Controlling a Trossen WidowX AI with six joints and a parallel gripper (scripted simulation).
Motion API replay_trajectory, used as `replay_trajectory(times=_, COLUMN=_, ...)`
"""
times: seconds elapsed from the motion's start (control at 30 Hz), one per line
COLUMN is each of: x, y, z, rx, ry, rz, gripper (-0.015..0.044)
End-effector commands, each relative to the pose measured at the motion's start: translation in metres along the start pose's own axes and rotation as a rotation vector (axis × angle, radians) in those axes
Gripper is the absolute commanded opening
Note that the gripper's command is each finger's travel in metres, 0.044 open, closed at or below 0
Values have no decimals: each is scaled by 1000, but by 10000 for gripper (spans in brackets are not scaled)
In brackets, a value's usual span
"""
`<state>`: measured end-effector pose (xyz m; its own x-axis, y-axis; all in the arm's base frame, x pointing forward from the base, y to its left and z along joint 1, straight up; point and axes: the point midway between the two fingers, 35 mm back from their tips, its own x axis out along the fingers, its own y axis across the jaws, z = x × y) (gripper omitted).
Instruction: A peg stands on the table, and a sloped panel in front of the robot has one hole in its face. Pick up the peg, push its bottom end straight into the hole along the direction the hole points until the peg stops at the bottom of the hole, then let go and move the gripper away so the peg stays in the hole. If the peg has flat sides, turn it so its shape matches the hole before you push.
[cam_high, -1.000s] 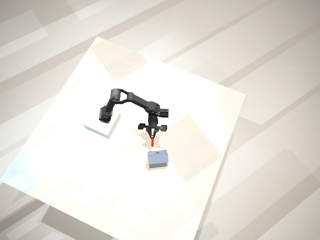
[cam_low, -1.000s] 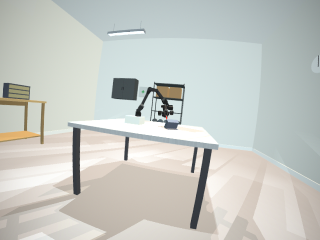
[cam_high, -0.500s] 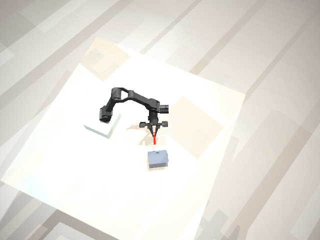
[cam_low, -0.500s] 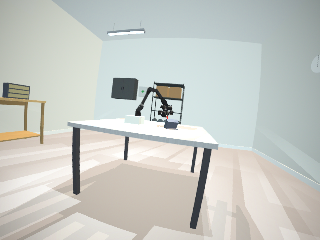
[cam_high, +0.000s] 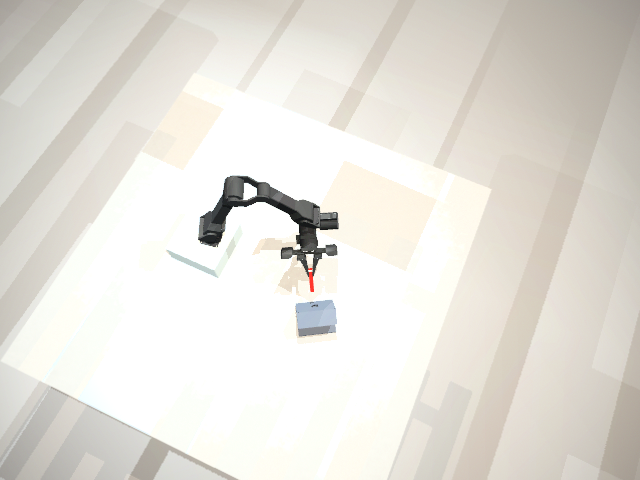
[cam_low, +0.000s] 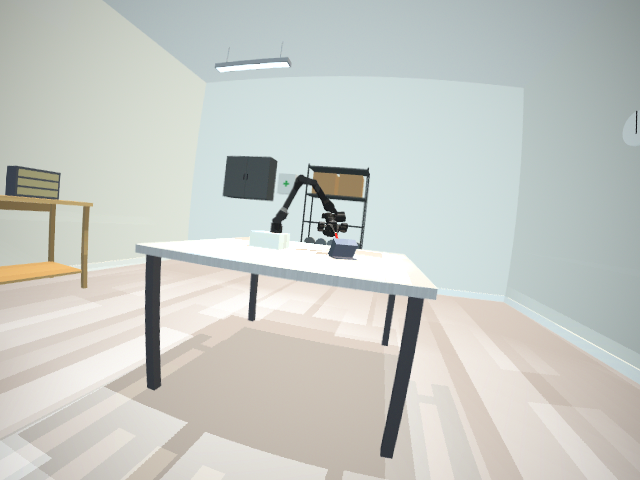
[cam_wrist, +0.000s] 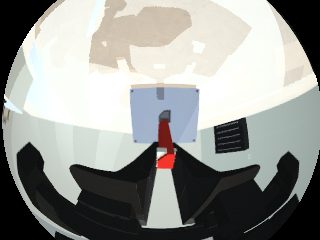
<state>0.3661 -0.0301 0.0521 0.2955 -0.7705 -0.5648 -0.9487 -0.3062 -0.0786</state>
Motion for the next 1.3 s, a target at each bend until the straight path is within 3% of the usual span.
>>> replay_trajectory(times=0.0, x=4, y=0, z=0, rx=-18, ry=13, rz=-2, gripper=0)
replay_trajectory(times=1.27, x=42, y=-4, z=0, rx=-73, ry=56, rz=-22, gripper=0)
